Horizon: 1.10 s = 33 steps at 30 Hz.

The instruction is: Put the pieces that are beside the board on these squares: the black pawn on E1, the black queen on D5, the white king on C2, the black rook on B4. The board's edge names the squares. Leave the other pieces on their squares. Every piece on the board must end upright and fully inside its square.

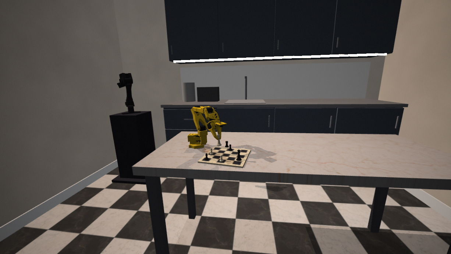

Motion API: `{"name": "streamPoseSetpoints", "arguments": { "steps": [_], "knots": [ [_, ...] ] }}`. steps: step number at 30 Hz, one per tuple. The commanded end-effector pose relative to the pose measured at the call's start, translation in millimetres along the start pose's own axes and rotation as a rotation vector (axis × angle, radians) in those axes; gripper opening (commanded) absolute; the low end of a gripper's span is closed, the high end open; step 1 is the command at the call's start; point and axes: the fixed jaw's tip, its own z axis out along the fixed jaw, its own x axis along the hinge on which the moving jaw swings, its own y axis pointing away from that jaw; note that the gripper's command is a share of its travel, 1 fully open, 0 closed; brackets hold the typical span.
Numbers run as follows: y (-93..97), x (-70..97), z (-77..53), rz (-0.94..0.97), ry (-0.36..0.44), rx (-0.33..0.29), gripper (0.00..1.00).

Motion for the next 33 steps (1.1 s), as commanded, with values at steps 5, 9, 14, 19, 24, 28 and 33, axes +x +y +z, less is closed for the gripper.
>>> {"name": "streamPoseSetpoints", "arguments": {
  "steps": [5,9,14,19,24,28,33],
  "knots": [
    [1.5,7.0,10.9,-0.004,-0.002,-0.004,0.0],
    [1.6,10.6,17.0,-0.004,-0.002,-0.004,0.0],
    [1.6,13.1,21.4,-0.004,-0.001,-0.004,0.0],
    [1.7,16.7,27.6,-0.004,-0.001,-0.004,0.0],
    [1.7,19.2,31.9,-0.004,-0.001,-0.004,0.0],
    [1.8,20.3,33.8,-0.004,-0.001,-0.004,0.0],
    [1.8,20.7,34.4,-0.004,-0.001,-0.004,0.0]
  ]
}}
